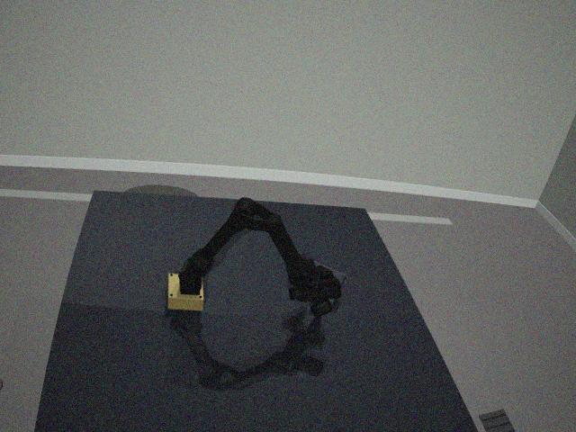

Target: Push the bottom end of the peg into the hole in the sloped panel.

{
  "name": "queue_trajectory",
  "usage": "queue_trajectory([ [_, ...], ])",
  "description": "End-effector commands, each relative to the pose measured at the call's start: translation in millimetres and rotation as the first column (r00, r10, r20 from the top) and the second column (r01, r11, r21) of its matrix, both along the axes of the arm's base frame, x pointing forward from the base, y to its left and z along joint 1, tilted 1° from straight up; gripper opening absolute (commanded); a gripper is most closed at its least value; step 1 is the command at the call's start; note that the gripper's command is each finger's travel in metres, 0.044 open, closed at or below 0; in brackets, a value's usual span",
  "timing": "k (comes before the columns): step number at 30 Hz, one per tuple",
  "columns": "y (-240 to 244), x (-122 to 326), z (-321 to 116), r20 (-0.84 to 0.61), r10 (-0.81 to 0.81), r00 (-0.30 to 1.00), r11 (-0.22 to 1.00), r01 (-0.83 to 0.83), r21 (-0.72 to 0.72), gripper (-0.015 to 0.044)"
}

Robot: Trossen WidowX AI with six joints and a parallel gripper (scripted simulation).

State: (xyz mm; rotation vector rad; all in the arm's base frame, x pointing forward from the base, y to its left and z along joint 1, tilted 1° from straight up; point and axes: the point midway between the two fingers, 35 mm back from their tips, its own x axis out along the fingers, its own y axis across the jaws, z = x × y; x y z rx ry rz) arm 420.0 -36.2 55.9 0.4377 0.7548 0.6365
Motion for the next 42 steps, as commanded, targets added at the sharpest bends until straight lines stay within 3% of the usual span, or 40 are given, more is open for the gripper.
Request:
queue_trajectory([
  [1, -6, -3, 5, 0.007, 0.004, 1.0, 1.0, -0.004, -0.002, 0.044],
  [42, -52, -42, 35, 0.002, -0.003, 1.0, 1.0, 0.003, -0.001, 0.044],
])
